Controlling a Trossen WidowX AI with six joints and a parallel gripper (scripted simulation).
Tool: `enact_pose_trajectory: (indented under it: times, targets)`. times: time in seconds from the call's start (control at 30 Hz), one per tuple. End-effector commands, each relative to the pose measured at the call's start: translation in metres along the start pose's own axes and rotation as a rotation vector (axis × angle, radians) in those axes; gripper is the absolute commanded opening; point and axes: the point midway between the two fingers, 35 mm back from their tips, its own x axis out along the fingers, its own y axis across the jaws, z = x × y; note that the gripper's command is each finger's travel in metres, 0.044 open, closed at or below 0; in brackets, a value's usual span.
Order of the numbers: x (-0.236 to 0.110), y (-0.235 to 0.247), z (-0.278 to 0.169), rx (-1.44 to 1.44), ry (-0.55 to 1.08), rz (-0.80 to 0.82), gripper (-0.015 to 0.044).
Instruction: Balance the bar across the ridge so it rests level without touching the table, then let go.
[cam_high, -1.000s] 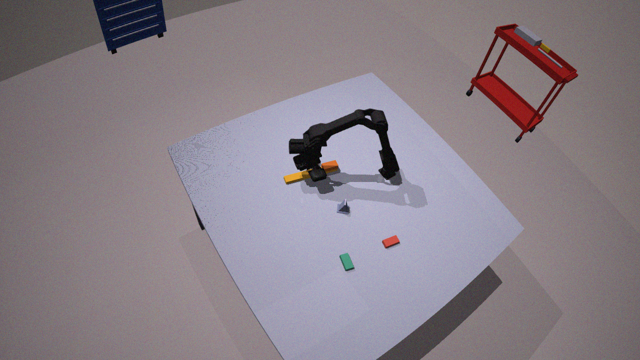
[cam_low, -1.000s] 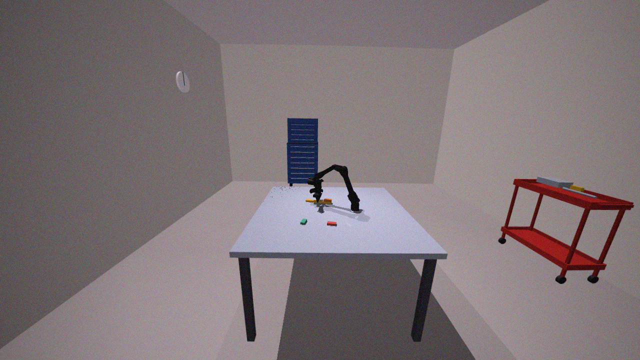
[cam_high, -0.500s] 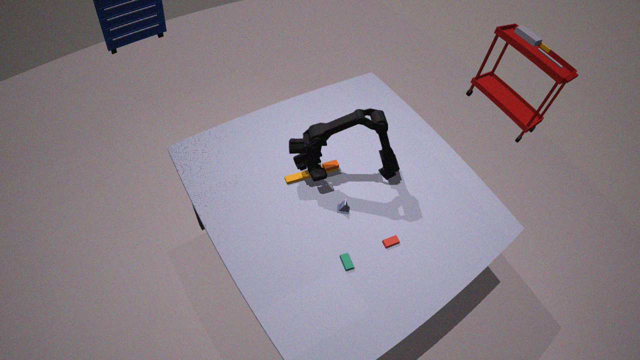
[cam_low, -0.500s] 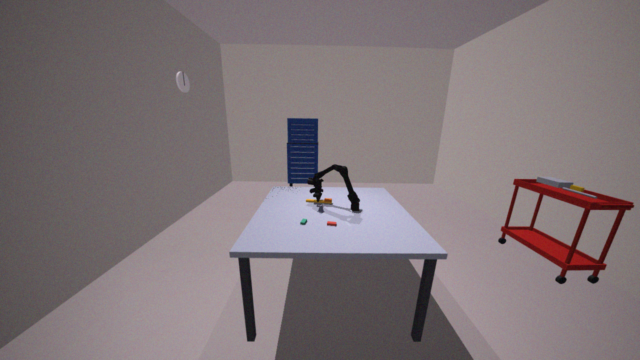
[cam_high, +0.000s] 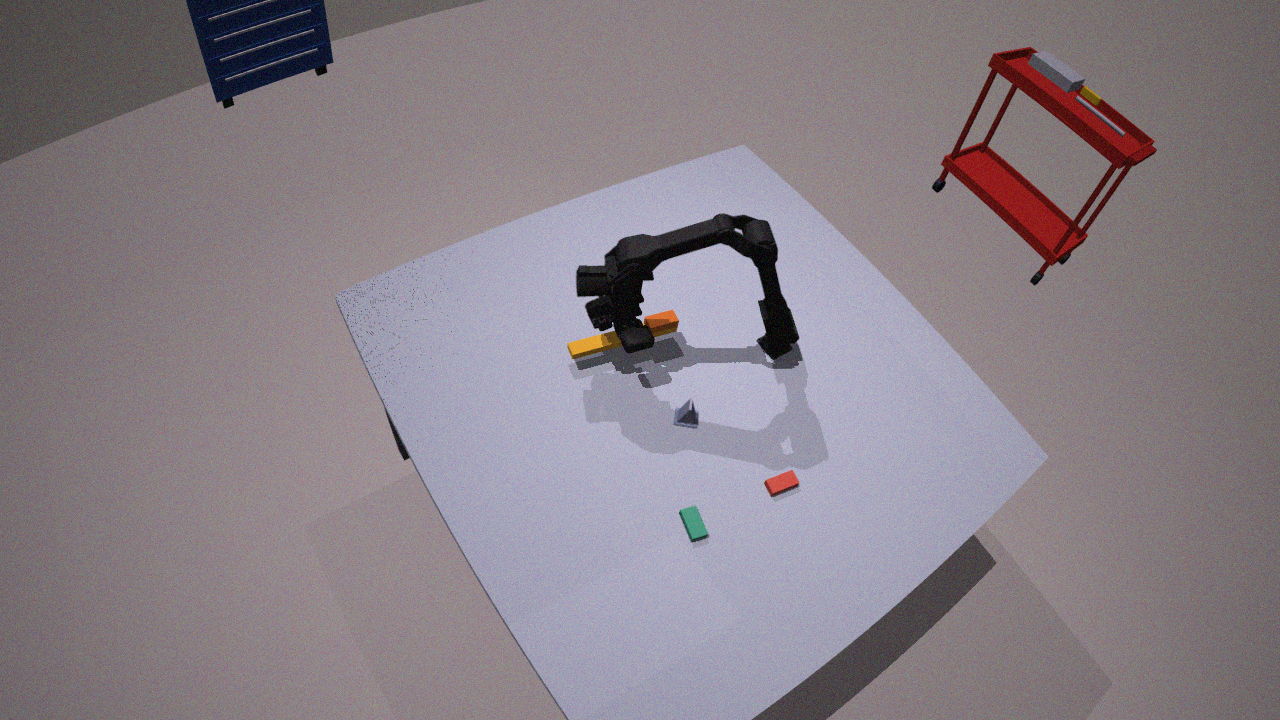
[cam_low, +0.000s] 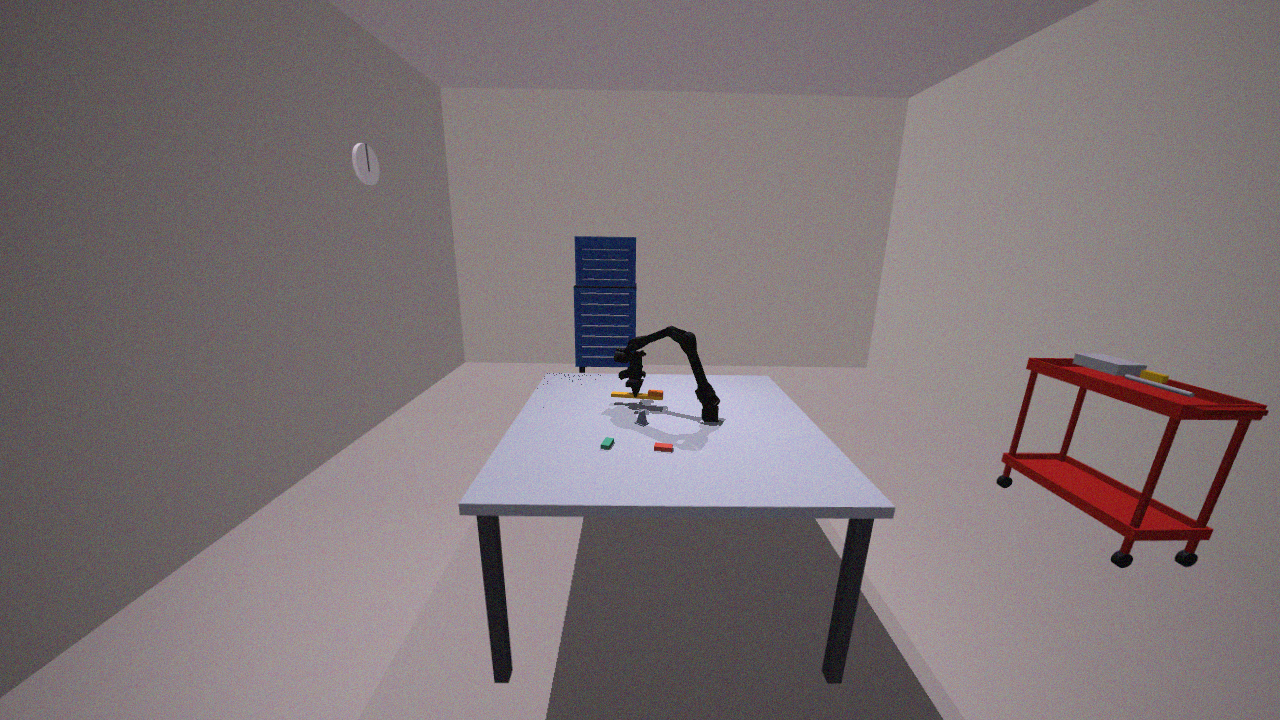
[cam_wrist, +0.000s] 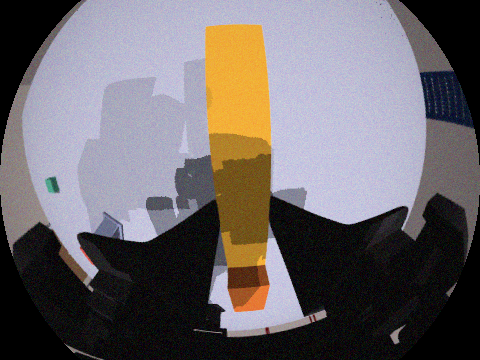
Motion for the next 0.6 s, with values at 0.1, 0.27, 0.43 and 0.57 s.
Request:
enact_pose_trajectory:
  times: [0.1,0.27,0.43,0.57]
  targets:
    - [-0.026,-0.001,0.002,-0.002,-0.018,-0.009,0.0]
    - [-0.039,-0.001,0.001,-0.002,-0.017,-0.009,0.0]
    - [-0.052,0.0,0.0,-0.003,-0.017,-0.01,0.0]
    - [-0.062,0.0,-0.002,-0.003,-0.017,-0.01,0.0]
